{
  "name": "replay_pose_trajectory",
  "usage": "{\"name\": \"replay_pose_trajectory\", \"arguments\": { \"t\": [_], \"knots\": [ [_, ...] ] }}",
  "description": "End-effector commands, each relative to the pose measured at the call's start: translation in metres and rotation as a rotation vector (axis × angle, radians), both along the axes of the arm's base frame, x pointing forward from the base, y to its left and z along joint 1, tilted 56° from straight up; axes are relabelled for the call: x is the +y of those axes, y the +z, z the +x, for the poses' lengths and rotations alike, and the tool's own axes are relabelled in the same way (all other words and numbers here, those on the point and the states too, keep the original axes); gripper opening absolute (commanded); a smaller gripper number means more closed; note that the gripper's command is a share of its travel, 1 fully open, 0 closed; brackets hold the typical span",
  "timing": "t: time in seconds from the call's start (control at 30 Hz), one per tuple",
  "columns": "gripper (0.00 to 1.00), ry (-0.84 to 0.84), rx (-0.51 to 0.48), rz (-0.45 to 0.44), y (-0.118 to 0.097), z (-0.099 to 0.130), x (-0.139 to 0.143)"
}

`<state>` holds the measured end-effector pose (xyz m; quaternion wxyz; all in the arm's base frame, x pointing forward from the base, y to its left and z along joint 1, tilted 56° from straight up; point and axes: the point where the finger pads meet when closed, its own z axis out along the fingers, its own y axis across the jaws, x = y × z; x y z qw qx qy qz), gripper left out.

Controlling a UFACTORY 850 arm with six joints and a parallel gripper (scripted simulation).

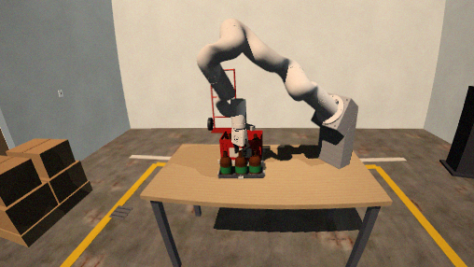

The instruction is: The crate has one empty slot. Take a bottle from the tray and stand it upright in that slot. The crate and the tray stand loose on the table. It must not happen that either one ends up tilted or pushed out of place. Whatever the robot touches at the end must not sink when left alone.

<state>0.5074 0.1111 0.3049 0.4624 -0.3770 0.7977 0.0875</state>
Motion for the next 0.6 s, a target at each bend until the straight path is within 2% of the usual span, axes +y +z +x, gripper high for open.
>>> {"name": "replay_pose_trajectory", "arguments": {
  "t": [0.0,0.43,0.47,0.57],
  "knots": [
    [0.65,0.0,-0.001,0.0,-0.0002,0.0008,0.0003],
    [0.65,0.0,-0.001,0.0,-0.0002,0.0008,0.0003],
    [0.0,0.0,-0.001,0.0,-0.0002,0.0008,0.0003],
    [0.0,0.0,-0.001,0.0,-0.0002,0.0008,0.0003]
  ]
}}
